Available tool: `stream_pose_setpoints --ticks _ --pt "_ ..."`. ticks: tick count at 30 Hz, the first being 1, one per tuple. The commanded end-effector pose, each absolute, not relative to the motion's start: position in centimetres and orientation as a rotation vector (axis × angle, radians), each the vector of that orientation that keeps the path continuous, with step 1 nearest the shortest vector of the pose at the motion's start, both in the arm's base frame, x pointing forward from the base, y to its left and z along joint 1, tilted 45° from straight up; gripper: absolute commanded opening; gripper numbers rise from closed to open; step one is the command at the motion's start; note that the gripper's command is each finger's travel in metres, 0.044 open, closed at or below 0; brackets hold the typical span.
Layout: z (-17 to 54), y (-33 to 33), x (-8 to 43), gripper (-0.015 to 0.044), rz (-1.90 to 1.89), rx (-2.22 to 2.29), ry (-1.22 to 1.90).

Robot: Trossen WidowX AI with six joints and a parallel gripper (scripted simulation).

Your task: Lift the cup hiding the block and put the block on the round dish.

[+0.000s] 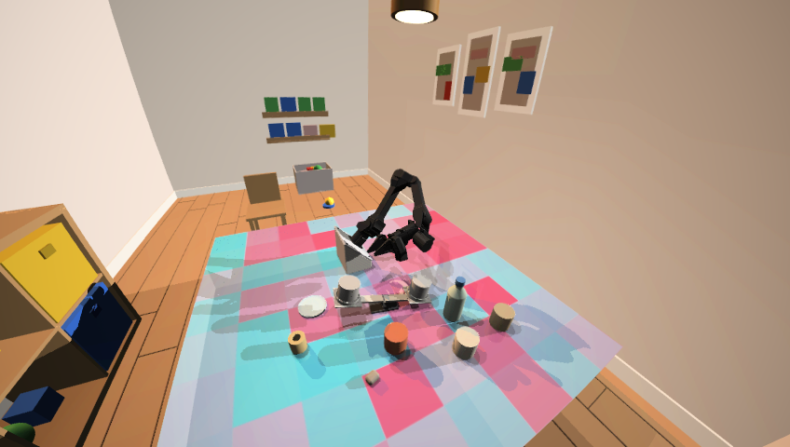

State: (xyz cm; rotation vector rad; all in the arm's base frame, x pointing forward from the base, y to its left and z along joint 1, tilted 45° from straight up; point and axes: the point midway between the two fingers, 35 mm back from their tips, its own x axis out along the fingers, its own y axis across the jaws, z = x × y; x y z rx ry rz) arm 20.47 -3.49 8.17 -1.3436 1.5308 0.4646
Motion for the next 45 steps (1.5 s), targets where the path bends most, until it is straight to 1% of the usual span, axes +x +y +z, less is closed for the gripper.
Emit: stream_pose_setpoints --ticks 1,2,13,23,34,45 --pt "8.2 -3.5 20.5 0.0426 0.465 -1.337 1.532" --pt "8.1 -3.6 20.4 0.0440 0.466 -1.318 1.535" --pt "7.0 -4.4 19.2 0.0440 0.468 -0.902 1.572" --pt "6.7 -4.7 18.7 0.0440 0.440 -0.525 1.543" --pt "7.3 -5.1 18.8 0.0440 0.383 -0.129 1.446" --pt "8.9 -6.1 19.4 0.0440 0.308 0.235 1.284"
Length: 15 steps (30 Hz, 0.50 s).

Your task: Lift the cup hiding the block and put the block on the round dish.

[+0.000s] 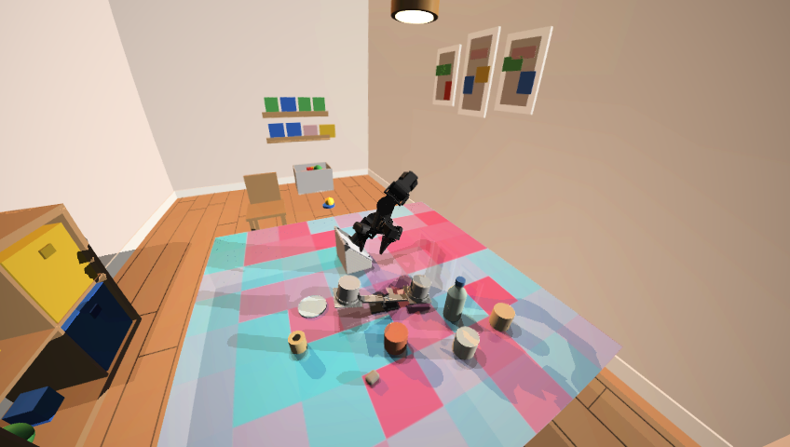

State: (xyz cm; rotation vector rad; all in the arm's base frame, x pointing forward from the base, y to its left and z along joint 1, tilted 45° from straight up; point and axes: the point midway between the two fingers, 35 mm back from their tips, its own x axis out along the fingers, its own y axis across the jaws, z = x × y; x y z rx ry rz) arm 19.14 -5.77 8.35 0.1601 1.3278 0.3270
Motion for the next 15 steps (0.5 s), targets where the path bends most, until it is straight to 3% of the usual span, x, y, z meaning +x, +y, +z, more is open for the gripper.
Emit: stream_pose_setpoints --ticks 1,15 --pt "9.1 -6.2 19.5 0.0440 0.300 0.266 1.266" --pt "12.5 -8.9 20.2 0.0440 0.194 0.661 0.972"
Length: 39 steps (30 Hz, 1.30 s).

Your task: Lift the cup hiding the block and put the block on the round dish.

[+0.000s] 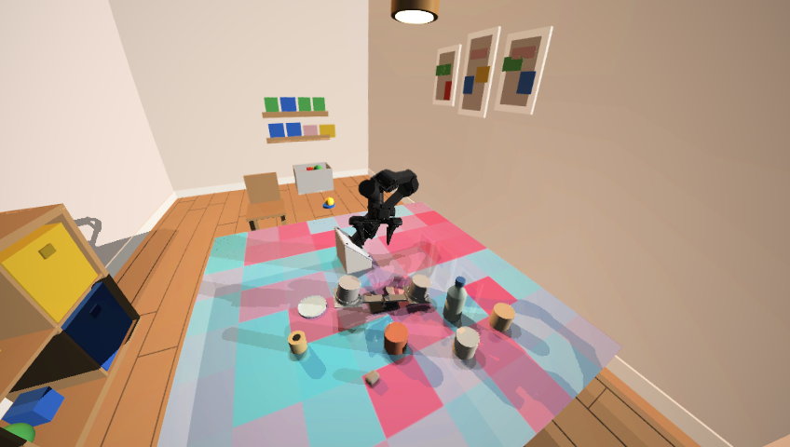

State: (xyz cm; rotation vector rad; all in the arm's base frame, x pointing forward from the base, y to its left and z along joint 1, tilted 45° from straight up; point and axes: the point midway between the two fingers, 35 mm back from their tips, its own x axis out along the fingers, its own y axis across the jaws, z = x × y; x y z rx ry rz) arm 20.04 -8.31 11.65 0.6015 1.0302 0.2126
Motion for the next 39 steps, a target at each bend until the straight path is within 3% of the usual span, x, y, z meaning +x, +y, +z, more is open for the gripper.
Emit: stream_pose_setpoints --ticks 1,12,39 --pt "12.8 -9.2 20.2 0.0440 0.186 0.686 0.947" --pt "14.1 -10.3 20.4 0.0440 0.167 0.777 0.841" --pt "15.3 -6.2 27.2 0.0440 0.637 0.273 0.946"
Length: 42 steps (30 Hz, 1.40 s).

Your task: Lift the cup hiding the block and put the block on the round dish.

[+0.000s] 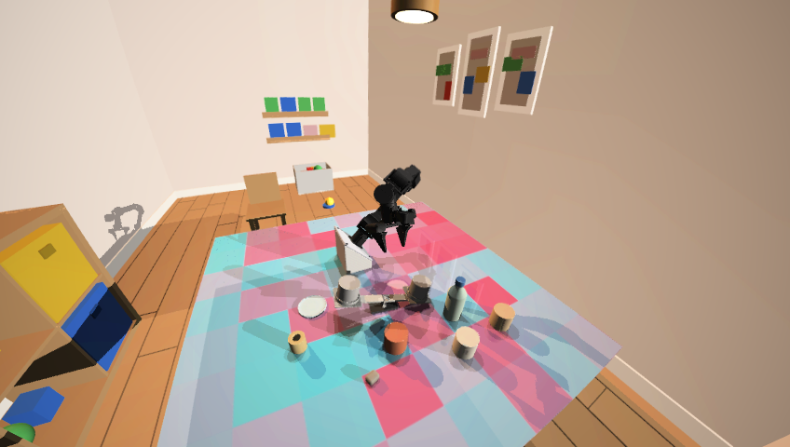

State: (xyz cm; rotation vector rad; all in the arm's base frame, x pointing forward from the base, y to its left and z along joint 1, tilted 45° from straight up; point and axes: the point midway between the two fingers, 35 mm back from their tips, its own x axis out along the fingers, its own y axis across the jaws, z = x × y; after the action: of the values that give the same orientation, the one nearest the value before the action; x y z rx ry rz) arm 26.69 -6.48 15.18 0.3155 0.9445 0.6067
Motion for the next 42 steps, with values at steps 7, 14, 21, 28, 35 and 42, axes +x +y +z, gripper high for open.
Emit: stream_pose_setpoints --ticks 7,14,21,28,35,42 --pt "15.4 -4.5 28.9 0.0440 0.791 0.114 0.938" --pt "15.4 -2.2 30.6 0.0440 0.959 -0.054 0.911" --pt "15.2 0.4 32.2 0.0440 1.134 -0.224 0.863" --pt "15.0 3.3 33.5 0.0440 1.311 -0.390 0.796" --pt "14.7 5.3 34.1 0.0440 1.424 -0.492 0.743" --pt "13.6 6.4 34.1 0.0440 1.424 -0.492 0.743"
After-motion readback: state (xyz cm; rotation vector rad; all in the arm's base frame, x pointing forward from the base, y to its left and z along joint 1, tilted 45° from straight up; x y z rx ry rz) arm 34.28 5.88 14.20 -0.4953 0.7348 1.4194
